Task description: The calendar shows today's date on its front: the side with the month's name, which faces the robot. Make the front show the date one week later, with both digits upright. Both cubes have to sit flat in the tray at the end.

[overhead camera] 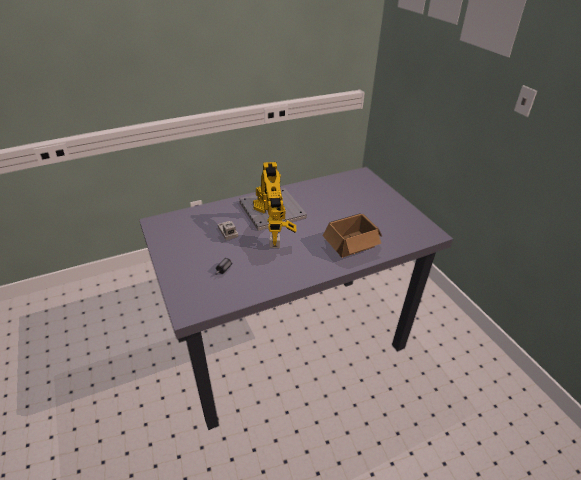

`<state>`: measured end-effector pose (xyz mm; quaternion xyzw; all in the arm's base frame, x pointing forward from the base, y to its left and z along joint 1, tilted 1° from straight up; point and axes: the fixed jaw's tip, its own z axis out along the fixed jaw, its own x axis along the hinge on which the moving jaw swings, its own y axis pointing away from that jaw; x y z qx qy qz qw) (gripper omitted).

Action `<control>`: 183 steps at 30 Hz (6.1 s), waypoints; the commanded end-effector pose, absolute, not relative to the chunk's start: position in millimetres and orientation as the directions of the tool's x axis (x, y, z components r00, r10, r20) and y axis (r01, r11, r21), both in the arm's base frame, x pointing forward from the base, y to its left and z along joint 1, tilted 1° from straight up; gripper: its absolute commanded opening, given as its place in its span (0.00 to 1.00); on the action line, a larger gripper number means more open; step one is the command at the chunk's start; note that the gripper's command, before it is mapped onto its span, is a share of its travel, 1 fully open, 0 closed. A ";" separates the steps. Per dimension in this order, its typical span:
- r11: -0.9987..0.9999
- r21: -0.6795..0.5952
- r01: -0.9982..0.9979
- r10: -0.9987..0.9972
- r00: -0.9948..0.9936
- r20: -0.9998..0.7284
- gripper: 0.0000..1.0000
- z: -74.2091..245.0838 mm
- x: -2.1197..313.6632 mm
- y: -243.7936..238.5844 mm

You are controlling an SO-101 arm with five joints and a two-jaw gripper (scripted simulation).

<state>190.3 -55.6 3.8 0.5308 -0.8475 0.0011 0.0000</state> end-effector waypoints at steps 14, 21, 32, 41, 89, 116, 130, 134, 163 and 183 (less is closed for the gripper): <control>0.427 0.023 -0.904 -0.904 -0.427 0.004 0.24 -0.8 186.5 -52.7; 0.427 0.023 -0.904 -0.904 -0.427 0.004 0.26 -0.8 186.5 -52.7; 0.427 0.023 -0.904 -0.904 -0.427 0.004 0.32 -0.8 186.5 -52.7; 0.427 0.023 -0.904 -0.904 -0.427 0.004 0.36 -0.8 186.5 -52.7; 0.427 0.023 -0.904 -0.904 -0.427 0.004 0.36 58.9 188.2 -53.3; 0.416 -0.280 -0.865 -0.906 -0.421 -0.045 0.35 112.5 198.3 -56.2; 0.397 -0.453 -0.799 -0.909 -0.410 -0.073 0.35 145.5 196.5 -55.7; 0.399 -0.453 -0.797 -0.908 -0.413 -0.074 0.35 145.5 196.4 -56.2; 0.884 -0.425 -0.193 -0.278 -0.949 -0.147 0.35 130.3 113.6 -167.6; 0.909 -0.416 0.020 -0.054 -0.985 -0.166 0.35 126.1 80.4 -185.1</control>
